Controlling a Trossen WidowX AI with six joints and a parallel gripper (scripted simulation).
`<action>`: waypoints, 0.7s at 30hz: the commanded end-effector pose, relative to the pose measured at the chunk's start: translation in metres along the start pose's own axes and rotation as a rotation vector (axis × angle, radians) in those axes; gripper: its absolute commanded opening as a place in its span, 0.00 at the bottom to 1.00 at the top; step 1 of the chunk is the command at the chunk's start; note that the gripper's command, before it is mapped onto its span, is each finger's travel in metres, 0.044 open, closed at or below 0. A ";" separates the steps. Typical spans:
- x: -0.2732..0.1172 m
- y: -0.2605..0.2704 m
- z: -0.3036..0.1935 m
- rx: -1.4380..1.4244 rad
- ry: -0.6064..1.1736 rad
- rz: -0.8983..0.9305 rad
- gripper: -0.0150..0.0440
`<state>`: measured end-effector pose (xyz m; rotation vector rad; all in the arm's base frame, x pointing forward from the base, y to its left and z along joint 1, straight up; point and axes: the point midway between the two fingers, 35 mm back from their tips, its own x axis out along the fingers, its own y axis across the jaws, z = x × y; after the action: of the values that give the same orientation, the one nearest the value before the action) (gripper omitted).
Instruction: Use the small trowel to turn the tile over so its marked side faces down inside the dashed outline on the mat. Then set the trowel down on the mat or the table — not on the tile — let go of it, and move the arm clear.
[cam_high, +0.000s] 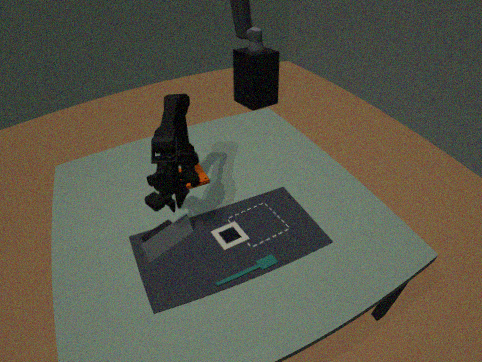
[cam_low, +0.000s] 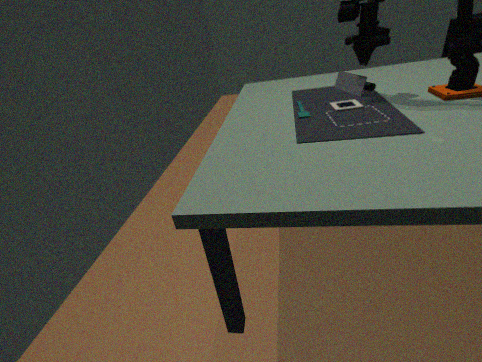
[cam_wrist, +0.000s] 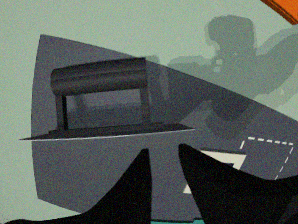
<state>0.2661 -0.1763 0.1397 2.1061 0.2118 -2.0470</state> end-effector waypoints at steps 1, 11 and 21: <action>-0.002 -0.005 0.001 0.030 0.001 -0.018 0.42; -0.001 -0.003 0.001 0.018 -0.001 -0.009 0.42; 0.013 -0.008 0.002 0.024 0.000 -0.014 0.42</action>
<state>0.2630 -0.1715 0.1308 2.1154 0.2083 -2.0656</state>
